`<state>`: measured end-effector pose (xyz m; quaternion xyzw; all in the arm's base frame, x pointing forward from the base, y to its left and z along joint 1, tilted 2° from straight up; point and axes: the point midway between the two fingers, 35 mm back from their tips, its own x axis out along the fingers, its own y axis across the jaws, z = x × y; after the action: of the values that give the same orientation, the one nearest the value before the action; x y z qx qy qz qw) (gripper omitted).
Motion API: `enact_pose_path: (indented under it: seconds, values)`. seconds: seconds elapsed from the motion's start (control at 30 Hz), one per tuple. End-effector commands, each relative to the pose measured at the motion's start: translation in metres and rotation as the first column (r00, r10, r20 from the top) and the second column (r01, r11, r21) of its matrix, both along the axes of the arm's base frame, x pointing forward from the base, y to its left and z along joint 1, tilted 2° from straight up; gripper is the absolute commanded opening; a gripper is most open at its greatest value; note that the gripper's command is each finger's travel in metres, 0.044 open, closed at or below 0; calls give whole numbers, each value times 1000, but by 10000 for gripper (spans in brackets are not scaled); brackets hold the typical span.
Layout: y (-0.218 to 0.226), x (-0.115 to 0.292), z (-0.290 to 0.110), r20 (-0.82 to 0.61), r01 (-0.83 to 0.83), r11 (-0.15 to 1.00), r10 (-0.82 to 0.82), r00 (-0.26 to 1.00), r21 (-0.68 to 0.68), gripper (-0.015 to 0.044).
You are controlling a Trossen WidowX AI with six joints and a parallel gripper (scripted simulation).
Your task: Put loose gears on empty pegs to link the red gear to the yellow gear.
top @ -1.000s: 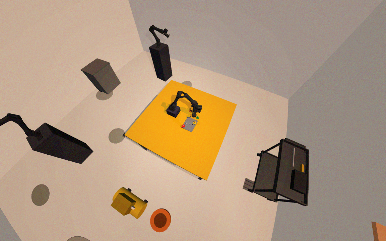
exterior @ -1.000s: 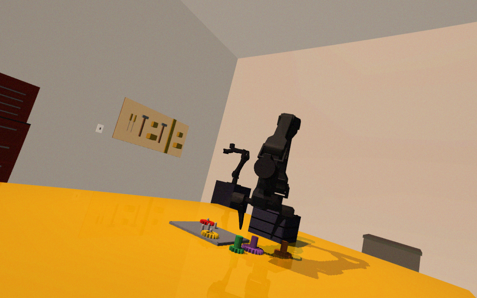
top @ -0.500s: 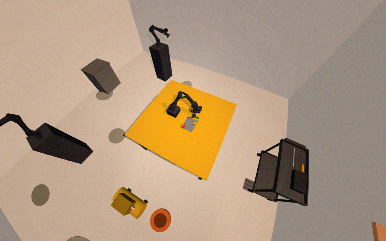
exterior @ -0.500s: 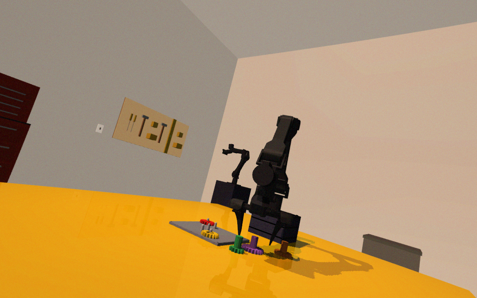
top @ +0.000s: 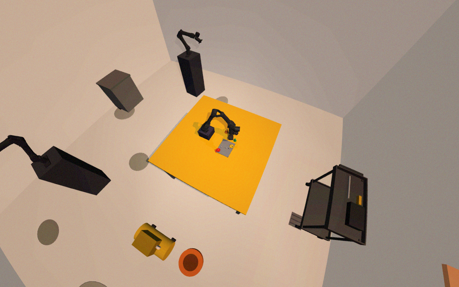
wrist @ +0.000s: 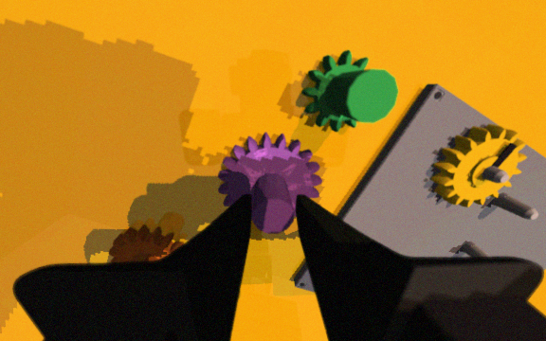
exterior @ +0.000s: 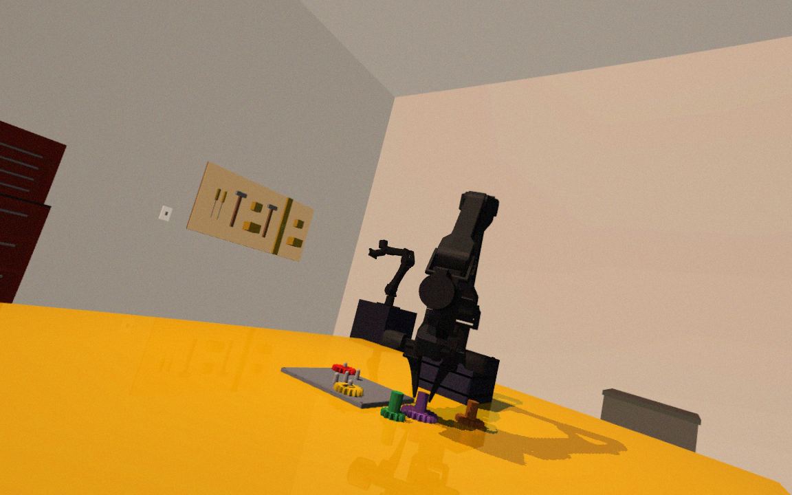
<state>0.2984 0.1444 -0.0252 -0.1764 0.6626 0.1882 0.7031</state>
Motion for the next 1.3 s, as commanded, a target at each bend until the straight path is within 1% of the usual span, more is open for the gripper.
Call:
enact_pose_path:
  seconds: [0.0,0.17,0.2,0.37,1.27]
  values:
    - [0,-1,-1,-4,-6,1000,6,1000,3,59]
    - [0,-1,-1,-4,-6,1000,6,1000,3,26]
    - [0,-1,-1,-4,-6,1000,6,1000,3,0]
    - [2,1,9,-4,-6,1000,6,1000,4,0]
    - [5,5,94,-3,-6,1000,6,1000,4,0]
